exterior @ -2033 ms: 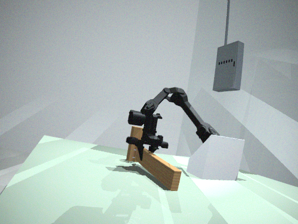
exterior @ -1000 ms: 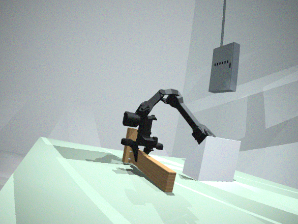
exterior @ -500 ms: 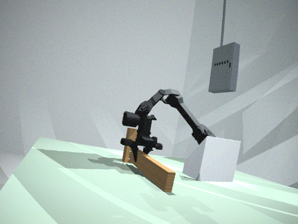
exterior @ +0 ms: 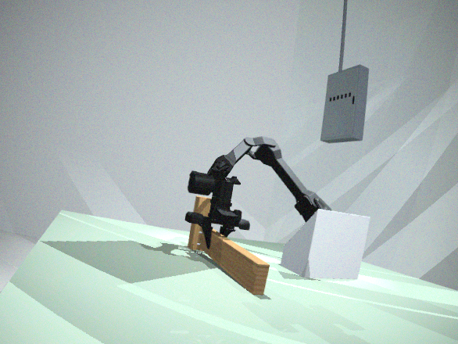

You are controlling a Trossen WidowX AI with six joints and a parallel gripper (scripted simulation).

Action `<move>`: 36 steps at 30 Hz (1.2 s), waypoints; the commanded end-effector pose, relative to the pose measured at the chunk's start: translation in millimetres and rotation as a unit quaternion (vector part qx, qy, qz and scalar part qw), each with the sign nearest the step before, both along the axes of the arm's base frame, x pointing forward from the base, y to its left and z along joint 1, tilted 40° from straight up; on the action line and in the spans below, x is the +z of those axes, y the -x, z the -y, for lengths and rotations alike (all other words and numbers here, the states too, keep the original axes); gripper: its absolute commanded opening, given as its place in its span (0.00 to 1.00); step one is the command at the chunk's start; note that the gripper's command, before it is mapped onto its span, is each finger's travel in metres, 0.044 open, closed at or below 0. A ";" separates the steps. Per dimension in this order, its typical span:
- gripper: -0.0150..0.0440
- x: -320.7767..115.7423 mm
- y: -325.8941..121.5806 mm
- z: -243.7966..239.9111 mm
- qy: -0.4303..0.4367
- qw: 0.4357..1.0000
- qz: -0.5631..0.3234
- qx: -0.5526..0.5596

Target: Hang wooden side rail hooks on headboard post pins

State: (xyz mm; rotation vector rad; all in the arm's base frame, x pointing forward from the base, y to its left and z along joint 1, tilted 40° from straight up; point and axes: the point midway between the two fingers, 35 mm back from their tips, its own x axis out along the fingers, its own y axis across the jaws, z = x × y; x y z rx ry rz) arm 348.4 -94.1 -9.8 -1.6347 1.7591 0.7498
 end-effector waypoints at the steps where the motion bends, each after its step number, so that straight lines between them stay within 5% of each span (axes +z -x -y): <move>1: 0.25 4.1 -2.1 -2.5 -0.001 1.000 0.005 0.005; 36: 0.25 6.7 -2.4 0.5 -0.001 1.000 0.005 0.005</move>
